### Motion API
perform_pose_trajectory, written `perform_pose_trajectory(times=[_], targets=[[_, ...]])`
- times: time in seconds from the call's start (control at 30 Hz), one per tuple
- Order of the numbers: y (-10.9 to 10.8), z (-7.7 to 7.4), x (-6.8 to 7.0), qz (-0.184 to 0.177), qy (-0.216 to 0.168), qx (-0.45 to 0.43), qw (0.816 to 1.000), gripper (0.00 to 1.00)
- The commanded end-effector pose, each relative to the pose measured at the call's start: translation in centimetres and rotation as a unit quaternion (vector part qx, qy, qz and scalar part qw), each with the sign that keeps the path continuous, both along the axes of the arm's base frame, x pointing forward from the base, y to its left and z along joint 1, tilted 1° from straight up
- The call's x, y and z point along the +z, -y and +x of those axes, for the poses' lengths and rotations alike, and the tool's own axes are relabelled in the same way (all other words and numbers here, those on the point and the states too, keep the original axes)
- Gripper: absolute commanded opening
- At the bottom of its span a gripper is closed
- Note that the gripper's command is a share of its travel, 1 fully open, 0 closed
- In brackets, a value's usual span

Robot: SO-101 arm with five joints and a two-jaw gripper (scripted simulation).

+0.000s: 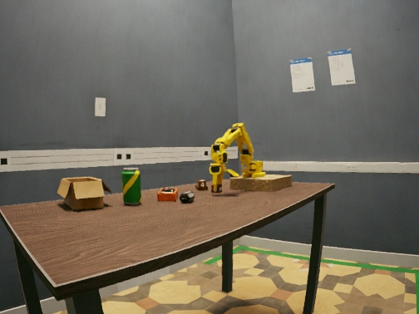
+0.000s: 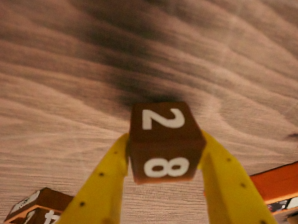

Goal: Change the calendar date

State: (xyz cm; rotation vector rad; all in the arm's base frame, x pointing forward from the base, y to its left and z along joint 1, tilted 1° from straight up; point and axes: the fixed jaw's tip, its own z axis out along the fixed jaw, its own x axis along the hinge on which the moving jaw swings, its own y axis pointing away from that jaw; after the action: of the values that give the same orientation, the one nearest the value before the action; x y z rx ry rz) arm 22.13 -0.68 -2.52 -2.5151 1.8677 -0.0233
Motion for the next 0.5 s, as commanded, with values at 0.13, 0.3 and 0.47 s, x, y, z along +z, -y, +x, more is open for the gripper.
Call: perform_pose_trajectory(times=[0.13, 0.3, 0.47], targets=[[0.11, -0.55, -0.78, 0.001, -0.013, 0.003, 1.0, 0.0], [0.11, -0.55, -0.81, 0.001, -0.013, 0.003, 1.0, 0.0], [0.11, -0.55, -1.09, 0.001, -0.013, 0.003, 1.0, 0.0]])
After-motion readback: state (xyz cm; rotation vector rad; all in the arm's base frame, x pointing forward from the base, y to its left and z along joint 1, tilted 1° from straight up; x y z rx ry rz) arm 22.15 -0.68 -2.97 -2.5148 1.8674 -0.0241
